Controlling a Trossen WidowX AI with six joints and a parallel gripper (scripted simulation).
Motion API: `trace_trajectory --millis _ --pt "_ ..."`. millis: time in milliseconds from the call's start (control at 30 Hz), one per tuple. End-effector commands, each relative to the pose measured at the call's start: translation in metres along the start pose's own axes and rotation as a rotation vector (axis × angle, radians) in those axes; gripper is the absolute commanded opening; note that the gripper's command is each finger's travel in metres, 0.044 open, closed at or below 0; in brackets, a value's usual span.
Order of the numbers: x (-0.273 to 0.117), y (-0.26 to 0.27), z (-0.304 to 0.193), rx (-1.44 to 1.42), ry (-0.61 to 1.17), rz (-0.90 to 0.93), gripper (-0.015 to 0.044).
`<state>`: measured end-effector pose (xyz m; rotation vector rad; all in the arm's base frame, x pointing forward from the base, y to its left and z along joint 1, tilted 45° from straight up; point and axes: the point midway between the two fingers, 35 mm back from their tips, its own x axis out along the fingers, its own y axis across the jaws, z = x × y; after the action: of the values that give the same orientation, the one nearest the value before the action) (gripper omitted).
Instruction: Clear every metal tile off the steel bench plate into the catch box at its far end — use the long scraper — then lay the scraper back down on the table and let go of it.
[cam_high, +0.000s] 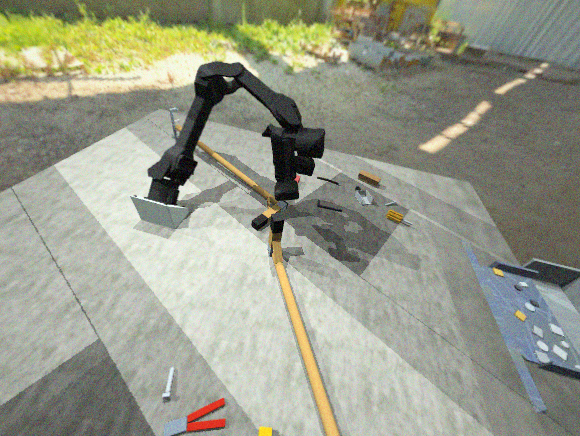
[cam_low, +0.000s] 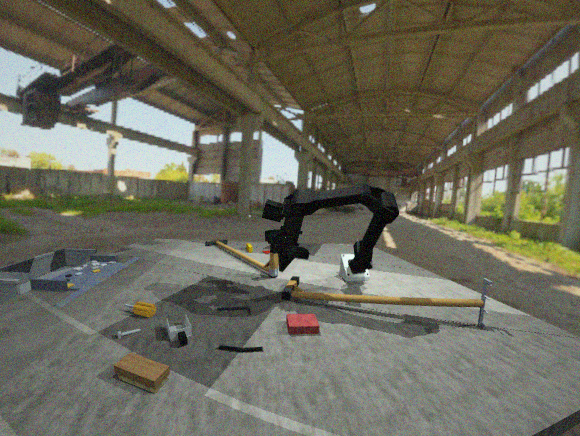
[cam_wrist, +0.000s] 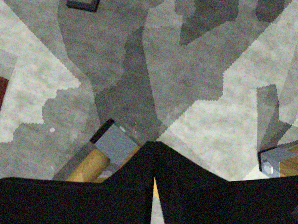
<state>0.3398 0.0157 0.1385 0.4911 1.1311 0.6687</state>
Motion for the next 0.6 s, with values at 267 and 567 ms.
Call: trace_trajectory --millis 267,567 --pt "0.001 0.017 0.007 -0.003 0.003 -0.01 0.0" --pt "0.003 0.03 0.011 -0.004 0.004 -0.013 0.0"
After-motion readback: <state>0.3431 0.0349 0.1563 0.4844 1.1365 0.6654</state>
